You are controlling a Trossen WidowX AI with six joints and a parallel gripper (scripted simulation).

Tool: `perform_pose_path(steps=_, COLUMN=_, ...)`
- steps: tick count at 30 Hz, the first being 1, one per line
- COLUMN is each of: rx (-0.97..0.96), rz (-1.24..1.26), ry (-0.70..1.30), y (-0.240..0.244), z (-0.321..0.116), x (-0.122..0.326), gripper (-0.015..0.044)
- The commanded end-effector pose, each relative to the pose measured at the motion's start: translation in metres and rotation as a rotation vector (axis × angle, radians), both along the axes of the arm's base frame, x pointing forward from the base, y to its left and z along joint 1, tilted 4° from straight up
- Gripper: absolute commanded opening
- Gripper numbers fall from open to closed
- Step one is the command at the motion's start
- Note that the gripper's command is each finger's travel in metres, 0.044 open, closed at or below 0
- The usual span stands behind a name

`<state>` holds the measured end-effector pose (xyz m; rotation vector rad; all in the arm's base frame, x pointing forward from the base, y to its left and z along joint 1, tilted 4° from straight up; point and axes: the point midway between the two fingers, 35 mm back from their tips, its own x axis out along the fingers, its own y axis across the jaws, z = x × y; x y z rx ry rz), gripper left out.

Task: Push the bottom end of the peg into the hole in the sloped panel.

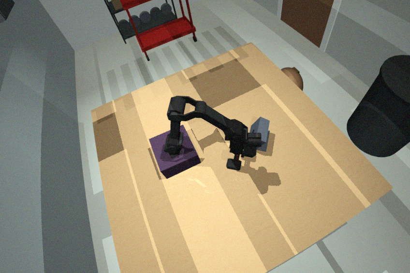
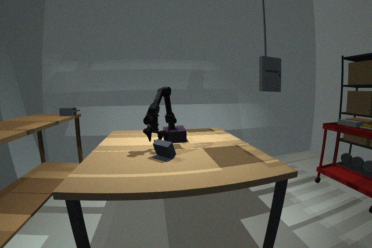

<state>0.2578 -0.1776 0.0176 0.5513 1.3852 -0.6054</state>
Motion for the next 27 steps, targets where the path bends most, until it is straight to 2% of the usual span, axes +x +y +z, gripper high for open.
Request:
perform_pose_path(steps=1, rx=-0.001, rz=0.006, ry=0.007, y=0.000, z=-0.009, x=-0.002, gripper=0.0440)
perform_pose_path(steps=13, rx=-0.001, rz=0.006, ry=0.008, y=0.000, z=-0.023, x=-0.002, gripper=0.0440)
perform_pose_path(steps=27, rx=0.001, rz=0.000, ry=0.002, y=0.000, z=-0.019, x=0.000, gripper=0.0072)
